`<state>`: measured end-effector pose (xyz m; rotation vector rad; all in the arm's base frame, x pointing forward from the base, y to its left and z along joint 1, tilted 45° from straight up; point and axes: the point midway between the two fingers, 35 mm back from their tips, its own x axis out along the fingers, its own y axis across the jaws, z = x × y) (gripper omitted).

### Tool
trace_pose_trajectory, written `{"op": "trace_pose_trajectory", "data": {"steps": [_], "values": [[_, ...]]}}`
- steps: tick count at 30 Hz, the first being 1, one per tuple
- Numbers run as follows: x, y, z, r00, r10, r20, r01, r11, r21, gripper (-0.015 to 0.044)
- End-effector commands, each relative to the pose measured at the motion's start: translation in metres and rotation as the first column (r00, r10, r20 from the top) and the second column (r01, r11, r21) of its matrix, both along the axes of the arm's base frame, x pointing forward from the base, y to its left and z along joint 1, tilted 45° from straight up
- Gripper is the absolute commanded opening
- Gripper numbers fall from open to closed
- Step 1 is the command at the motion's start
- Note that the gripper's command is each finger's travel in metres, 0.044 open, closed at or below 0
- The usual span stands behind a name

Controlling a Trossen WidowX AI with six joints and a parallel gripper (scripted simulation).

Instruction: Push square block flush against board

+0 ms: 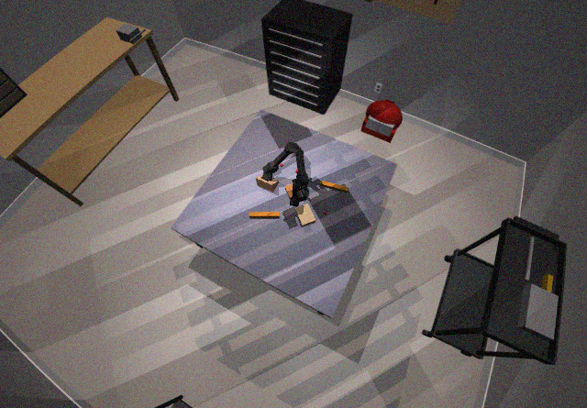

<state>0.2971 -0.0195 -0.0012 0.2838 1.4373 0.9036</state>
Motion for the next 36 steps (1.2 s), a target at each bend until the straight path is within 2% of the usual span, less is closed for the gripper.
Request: {"op": "trace_pose_trajectory", "data": {"steps": [1,11,22,26,30,36], "values": [[-0.015,0.014,0.018,0.993,-0.082,-0.079,0.082,0.997,-0.014,0.0],[-0.065,0.052,0.055,0.899,-0.322,-0.297,0.307,0.947,-0.097,0.0],[-0.131,0.086,0.073,0.678,-0.548,-0.49,0.499,0.832,-0.241,0.0],[-0.151,0.094,0.074,0.592,-0.604,-0.533,0.541,0.788,-0.292,0.0],[-0.152,0.096,0.073,0.588,-0.607,-0.535,0.543,0.786,-0.295,0.0],[-0.159,0.132,0.037,0.588,-0.606,-0.535,0.544,0.786,-0.293,0.0]]}}
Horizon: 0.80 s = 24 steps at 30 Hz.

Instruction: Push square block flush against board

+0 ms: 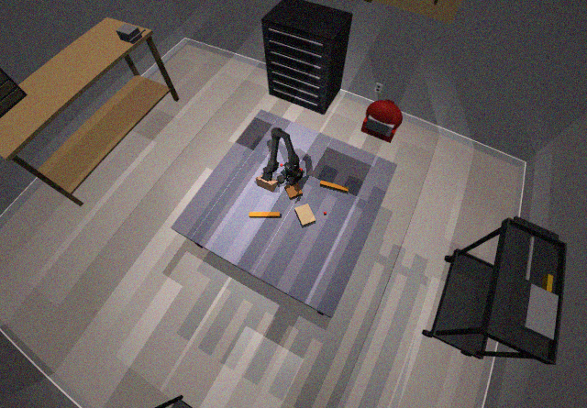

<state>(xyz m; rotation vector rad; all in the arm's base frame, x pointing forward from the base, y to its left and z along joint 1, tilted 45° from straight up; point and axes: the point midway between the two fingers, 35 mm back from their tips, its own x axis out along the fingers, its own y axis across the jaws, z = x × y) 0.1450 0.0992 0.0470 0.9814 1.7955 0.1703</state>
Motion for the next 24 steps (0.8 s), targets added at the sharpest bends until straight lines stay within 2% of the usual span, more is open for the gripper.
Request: {"op": "trace_pose_trajectory", "data": {"steps": [1,24], "values": [[-0.007,0.015,-0.013,1.0,0.001,-0.009,-0.001,1.0,0.009,0.0],[0.006,0.012,-0.014,1.0,0.001,-0.007,-0.001,1.0,0.007,0.0]]}}
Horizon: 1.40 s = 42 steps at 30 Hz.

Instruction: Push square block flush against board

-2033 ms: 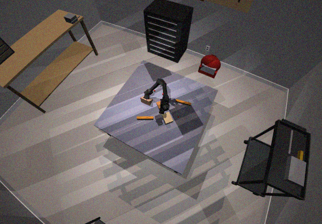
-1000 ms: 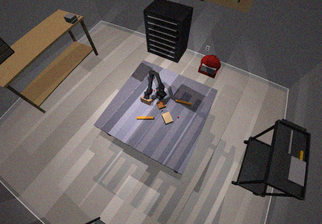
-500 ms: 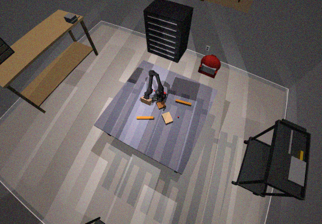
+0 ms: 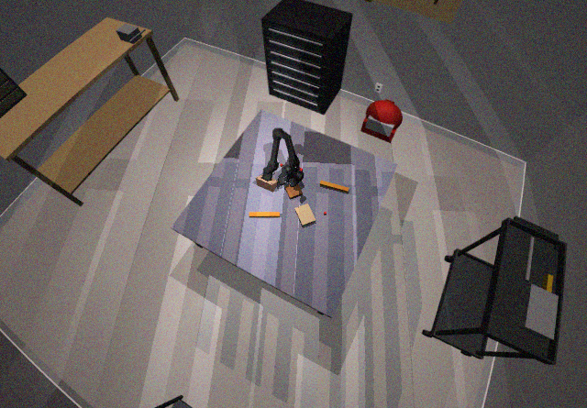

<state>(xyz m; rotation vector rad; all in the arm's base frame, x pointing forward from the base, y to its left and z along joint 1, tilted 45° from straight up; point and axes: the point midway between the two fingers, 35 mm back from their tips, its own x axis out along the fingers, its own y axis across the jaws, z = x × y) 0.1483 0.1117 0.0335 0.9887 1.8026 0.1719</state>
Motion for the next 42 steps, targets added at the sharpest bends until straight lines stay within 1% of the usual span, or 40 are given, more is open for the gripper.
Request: {"op": "trace_pose_trajectory", "data": {"steps": [1,42], "values": [[0.003,-0.001,-0.001,1.0,0.002,0.0,-0.002,1.0,0.0,0.0],[0.033,-0.008,-0.008,1.0,0.002,0.003,-0.002,1.0,-0.002,0.0]]}}
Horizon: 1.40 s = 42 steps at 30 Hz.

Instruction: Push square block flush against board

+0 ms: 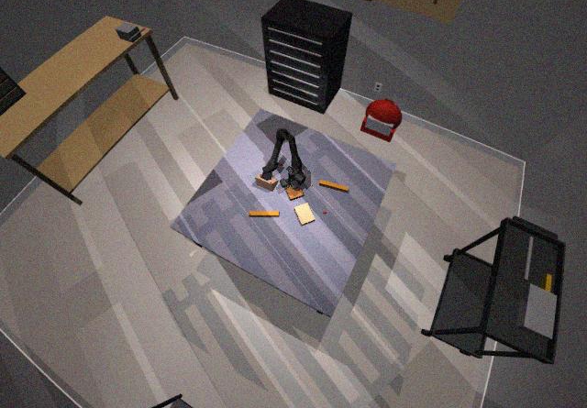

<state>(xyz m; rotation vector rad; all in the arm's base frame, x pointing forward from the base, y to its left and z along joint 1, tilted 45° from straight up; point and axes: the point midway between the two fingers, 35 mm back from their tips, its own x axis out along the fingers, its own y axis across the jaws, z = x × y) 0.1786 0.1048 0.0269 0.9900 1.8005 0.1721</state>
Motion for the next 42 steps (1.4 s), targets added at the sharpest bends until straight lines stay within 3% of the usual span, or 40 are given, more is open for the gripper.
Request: {"op": "trace_pose_trajectory", "data": {"steps": [1,42], "values": [[0.004,-0.001,-0.002,1.0,0.003,0.001,-0.003,1.0,-0.003,0.0],[0.032,-0.011,-0.015,1.0,0.003,0.003,-0.003,1.0,-0.004,0.0]]}}
